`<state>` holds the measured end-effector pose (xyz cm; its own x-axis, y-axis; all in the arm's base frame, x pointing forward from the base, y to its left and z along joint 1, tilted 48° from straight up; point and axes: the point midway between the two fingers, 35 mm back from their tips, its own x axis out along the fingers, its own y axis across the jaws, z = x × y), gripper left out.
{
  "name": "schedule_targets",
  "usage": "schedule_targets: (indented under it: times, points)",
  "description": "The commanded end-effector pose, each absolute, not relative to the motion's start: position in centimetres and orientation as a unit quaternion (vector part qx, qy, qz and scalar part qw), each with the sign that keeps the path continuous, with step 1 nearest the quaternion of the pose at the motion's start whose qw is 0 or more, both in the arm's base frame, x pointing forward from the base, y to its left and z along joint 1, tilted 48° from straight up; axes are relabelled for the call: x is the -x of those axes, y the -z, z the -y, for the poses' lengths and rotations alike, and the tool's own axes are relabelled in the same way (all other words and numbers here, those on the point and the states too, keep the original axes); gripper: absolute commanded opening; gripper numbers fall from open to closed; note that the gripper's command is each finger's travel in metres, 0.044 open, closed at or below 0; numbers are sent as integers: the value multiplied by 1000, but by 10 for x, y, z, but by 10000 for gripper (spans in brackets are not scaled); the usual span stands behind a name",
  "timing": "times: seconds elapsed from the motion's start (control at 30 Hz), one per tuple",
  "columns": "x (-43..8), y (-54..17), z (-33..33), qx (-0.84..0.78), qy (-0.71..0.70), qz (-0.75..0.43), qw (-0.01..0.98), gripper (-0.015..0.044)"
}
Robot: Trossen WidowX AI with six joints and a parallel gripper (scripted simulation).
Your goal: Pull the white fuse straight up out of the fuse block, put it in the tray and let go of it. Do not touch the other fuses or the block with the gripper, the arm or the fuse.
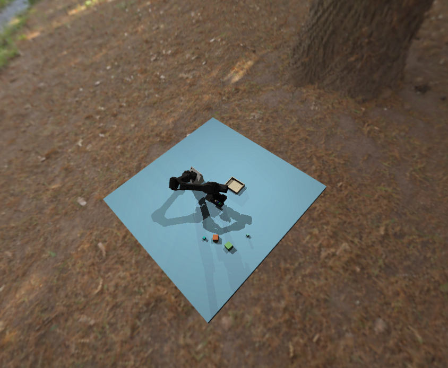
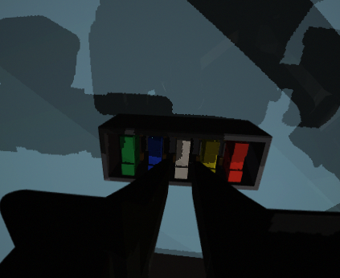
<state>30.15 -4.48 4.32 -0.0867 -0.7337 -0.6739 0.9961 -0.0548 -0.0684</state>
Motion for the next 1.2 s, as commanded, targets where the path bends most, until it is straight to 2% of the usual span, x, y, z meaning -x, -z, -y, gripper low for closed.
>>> schedule_targets:
  times: [0.0, 0.93, 1.17]
  points:
    - [-300, -42, 47, -238, 685, -273, 633, 69]
    - [-300, -35, 55, -237, 685, -273, 633, 69]
    - [-300, -36, 54, -241, 685, -272, 631, 22]
